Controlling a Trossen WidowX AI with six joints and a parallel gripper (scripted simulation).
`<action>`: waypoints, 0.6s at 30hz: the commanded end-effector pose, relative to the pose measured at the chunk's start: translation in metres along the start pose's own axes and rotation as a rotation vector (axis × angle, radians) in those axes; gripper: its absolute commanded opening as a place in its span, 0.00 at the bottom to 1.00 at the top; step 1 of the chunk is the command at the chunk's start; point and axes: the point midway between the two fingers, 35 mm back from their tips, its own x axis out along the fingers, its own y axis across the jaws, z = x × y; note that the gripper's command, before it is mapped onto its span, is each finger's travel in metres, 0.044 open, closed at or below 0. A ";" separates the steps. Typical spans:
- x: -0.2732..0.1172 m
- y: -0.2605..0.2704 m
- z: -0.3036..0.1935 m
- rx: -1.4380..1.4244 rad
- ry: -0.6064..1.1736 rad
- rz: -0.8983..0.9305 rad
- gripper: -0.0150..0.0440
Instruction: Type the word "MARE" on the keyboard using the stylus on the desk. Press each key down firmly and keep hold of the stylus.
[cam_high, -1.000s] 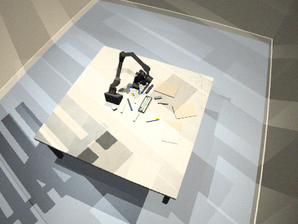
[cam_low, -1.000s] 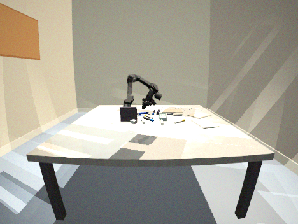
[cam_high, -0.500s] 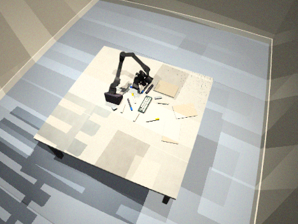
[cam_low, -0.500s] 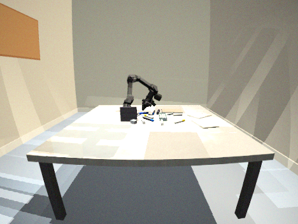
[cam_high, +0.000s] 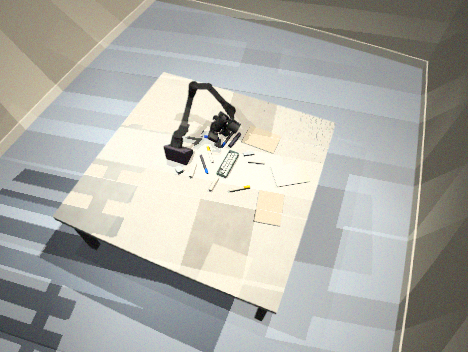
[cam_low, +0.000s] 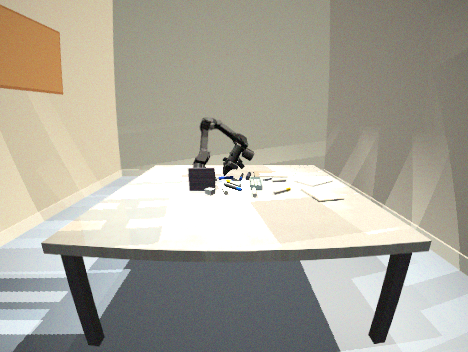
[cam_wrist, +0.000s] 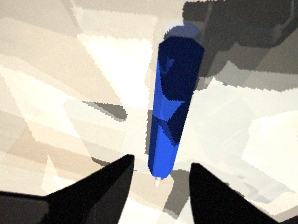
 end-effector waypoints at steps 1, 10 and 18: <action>0.004 0.000 0.001 0.007 0.006 0.004 0.51; 0.010 0.000 0.004 0.007 0.006 0.004 0.51; 0.015 0.000 0.007 0.007 0.006 0.004 0.51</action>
